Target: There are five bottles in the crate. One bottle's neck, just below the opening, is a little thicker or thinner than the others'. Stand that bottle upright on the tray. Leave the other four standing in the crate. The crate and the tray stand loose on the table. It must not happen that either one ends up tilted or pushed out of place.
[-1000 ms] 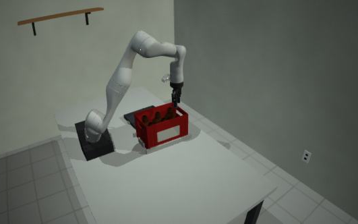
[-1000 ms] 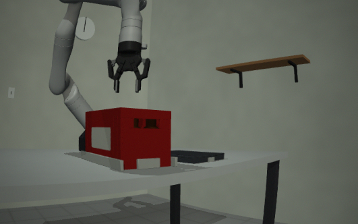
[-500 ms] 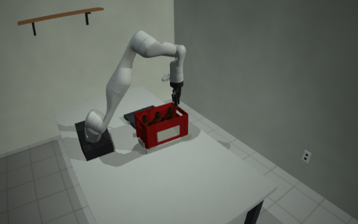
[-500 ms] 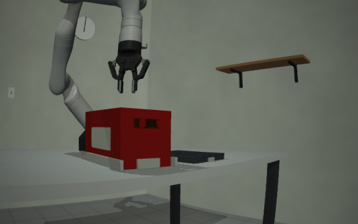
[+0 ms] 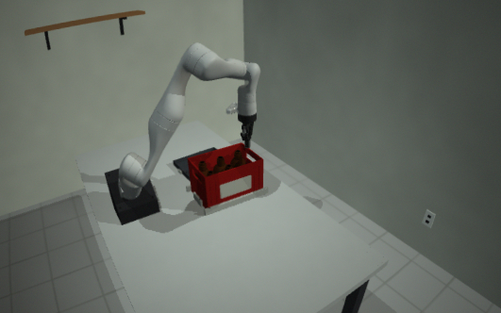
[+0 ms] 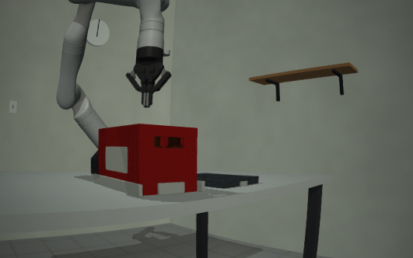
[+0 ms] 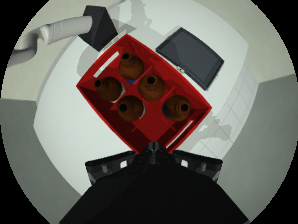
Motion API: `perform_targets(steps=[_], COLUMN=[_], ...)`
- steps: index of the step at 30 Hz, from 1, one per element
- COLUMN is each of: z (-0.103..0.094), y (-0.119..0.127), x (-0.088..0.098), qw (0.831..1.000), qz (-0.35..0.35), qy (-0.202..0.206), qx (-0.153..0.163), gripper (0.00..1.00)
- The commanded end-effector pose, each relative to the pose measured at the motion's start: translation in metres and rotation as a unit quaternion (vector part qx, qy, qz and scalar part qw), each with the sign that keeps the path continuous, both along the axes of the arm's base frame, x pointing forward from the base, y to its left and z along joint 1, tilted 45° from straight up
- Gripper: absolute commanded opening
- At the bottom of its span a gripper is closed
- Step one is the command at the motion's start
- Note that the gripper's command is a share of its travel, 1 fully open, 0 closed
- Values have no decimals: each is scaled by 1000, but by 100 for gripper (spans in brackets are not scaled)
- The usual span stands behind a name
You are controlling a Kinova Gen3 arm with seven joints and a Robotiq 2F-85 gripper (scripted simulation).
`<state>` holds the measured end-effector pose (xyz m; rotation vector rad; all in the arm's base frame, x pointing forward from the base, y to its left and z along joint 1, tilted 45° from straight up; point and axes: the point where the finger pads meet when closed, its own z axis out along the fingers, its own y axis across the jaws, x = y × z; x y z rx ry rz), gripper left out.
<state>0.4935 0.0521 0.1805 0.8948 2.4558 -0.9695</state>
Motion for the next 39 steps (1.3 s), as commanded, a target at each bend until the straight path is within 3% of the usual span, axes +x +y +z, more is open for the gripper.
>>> perform_targets(steps=[1, 10, 17, 24, 25, 39], z=[0, 0, -60, -64, -64, -64], y=[1, 2, 61, 65, 65, 65], x=[0, 0, -2, -3, -3, -3], qw=[1000, 1000, 1000, 1000, 1000, 1000], qz=[1, 1, 1, 1, 1, 1], qy=[-1, -1, -1, -1, -1, -1], qx=[0, 0, 1, 0, 0, 0], gripper=[0, 0, 0, 0, 64, 64])
